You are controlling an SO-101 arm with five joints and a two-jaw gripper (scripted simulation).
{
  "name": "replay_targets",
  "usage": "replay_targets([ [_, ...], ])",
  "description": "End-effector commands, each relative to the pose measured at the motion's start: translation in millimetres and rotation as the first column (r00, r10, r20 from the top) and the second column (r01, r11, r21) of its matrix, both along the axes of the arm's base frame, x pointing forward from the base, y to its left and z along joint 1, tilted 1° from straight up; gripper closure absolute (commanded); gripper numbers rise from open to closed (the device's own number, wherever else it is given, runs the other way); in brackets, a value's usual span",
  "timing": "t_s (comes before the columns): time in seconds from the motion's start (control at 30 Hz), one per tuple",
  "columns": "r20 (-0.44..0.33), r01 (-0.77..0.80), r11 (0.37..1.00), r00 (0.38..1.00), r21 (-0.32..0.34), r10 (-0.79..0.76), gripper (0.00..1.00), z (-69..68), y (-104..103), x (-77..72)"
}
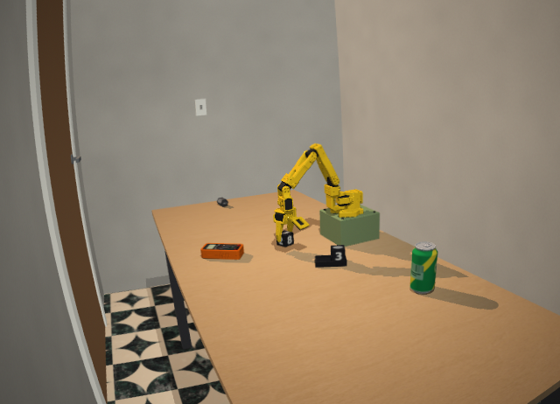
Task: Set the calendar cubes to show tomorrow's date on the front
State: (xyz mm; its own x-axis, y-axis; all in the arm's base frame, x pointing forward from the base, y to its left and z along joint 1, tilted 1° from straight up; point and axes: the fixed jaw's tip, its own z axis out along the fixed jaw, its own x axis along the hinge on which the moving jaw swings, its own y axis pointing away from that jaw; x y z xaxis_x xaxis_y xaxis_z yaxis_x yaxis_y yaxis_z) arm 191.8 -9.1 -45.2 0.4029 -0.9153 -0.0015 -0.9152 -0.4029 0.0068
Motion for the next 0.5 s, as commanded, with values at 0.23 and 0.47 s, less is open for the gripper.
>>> replay_targets([
  [0.23,0.012,0.000,1.000,1.000,0.001,0.000,1.00,24.5,0,-0.6],
  [0.47,0.012,-0.002,1.000,1.000,0.001,0.002,1.00,24.9,1,-0.6],
])
